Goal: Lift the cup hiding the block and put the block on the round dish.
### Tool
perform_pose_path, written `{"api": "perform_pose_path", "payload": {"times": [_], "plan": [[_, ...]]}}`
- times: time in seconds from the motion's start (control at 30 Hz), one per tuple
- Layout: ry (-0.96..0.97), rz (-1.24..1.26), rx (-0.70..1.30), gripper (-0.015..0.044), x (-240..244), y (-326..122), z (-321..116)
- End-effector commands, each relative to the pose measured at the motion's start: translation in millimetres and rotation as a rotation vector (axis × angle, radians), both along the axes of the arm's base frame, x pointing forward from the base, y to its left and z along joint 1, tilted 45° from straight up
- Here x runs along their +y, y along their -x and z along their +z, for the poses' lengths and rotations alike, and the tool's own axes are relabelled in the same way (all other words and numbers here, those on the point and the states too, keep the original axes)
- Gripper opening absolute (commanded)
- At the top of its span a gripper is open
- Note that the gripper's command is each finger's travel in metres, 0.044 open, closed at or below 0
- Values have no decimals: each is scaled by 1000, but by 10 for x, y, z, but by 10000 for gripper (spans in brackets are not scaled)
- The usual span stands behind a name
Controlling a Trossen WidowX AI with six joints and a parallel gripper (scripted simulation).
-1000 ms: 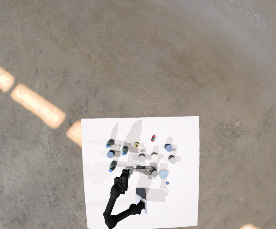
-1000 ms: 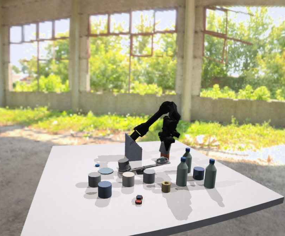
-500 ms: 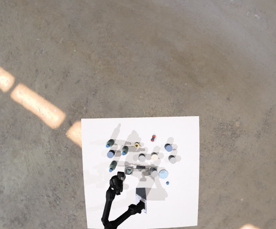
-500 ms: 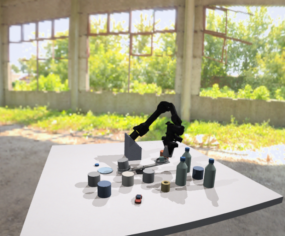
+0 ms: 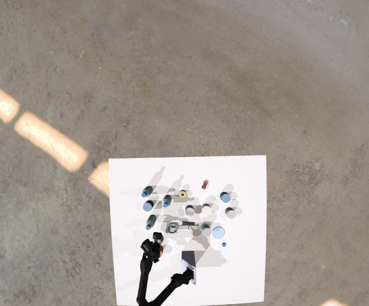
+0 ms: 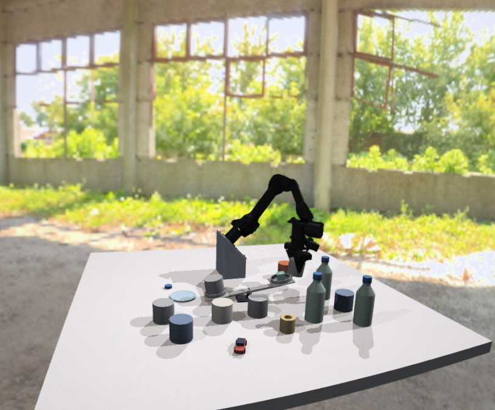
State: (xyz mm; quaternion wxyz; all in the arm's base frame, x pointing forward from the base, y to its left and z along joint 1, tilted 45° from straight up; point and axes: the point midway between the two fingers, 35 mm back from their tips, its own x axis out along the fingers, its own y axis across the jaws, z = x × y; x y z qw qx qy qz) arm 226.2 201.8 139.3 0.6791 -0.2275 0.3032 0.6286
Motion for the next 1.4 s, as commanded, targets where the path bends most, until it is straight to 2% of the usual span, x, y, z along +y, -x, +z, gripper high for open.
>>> {"api": "perform_pose_path", "payload": {"times": [0.0, 0.7, 1.23, 1.27, 1.37], "plan": [[3, -7, 0, 0, 74, -6, -79], [0, -7, 1, 0, 375, -9, -370], [-1, -1, 4, 420, 326, -2, -322], [1, -2, 4, 440, 261, -10, -260], [3, -6, 0, 440, -17, 2, 11]]}}
